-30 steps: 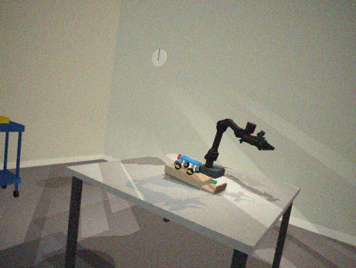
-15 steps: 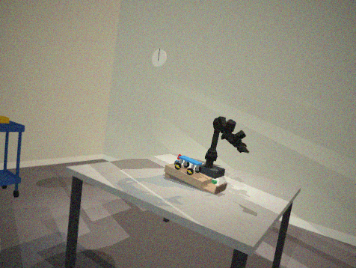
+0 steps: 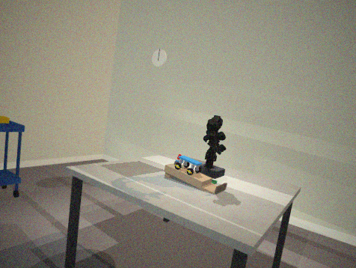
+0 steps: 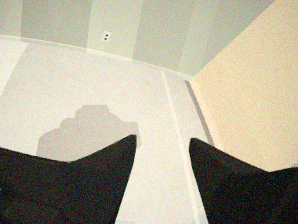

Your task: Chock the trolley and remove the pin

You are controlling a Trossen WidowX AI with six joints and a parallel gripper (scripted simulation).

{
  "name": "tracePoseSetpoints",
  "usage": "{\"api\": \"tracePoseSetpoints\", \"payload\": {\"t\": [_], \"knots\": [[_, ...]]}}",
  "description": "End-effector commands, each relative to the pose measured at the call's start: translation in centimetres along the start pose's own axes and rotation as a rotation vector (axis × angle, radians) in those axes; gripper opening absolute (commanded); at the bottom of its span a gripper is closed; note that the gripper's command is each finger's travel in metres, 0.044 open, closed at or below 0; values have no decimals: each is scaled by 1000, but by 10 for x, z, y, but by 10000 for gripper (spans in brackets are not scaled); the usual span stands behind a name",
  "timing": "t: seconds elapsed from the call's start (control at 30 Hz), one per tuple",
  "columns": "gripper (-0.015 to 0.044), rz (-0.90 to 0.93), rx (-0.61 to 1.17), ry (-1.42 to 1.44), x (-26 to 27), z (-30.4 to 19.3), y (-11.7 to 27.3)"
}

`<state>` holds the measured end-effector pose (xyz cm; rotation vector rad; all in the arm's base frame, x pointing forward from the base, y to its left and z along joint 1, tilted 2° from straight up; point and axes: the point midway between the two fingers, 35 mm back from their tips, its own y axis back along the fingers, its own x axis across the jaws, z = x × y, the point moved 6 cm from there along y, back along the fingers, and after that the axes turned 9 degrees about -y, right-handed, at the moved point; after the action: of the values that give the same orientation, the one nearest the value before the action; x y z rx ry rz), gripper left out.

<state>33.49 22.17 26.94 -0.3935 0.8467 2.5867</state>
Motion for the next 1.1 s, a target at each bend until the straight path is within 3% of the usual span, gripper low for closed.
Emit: {"api": "tracePoseSetpoints", "payload": {"t": [0.0,0.57,1.07], "knots": [[190,-54,84,-1,-14,-25,15],[190,-223,522,-64,-51,-144,111],[190,-185,906,-173,-19,-231,212]]}}
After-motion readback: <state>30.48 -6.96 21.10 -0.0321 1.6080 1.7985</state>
